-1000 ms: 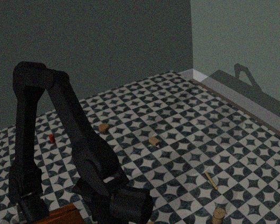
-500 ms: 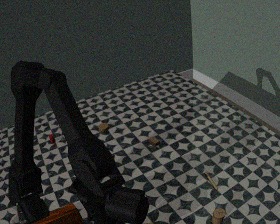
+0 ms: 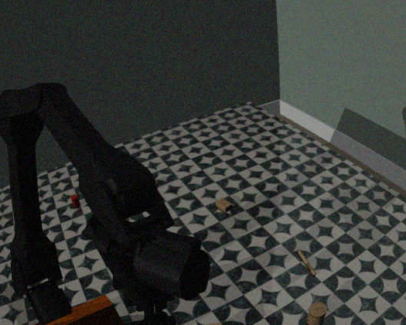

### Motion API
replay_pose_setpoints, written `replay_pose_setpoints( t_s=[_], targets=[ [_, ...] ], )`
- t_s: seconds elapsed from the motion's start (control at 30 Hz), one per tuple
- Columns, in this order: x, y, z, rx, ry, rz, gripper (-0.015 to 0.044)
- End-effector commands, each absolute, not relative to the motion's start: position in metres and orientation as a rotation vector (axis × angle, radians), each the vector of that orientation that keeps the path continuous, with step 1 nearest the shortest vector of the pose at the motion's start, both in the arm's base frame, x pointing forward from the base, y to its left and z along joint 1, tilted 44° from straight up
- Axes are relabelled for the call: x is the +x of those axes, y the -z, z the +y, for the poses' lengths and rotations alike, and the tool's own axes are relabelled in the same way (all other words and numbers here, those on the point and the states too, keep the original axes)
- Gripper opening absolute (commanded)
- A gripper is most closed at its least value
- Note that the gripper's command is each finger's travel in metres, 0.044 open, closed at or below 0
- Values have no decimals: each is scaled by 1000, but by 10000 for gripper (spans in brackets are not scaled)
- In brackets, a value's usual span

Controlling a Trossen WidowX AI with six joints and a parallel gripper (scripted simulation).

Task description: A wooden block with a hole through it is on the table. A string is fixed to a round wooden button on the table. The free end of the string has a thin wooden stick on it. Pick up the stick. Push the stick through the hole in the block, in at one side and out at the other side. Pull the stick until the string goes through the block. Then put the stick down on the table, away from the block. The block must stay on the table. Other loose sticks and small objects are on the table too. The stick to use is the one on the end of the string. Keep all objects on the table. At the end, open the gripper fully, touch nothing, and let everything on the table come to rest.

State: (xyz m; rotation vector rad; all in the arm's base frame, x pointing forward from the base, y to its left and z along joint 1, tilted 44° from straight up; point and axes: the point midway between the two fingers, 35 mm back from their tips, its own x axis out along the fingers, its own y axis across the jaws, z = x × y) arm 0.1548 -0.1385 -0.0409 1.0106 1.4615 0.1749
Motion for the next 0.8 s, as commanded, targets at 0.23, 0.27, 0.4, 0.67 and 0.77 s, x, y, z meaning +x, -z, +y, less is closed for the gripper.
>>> replay_pose_setpoints(
  t_s=[0.23, 0.27, 0.4, 0.67, 0.77],
  targets=[
    [153, 26, -152, 1010, -174, 1462, 440],
    [153, 26, -152, 1010, -174, 1462, 440],
    [155, 29, -152, 1015, -167, 1454, 440],
    [155, 29, -152, 1015, -167, 1454, 440],
    [155, 29, -152, 1015, -167, 1454, 440]
  ],
)
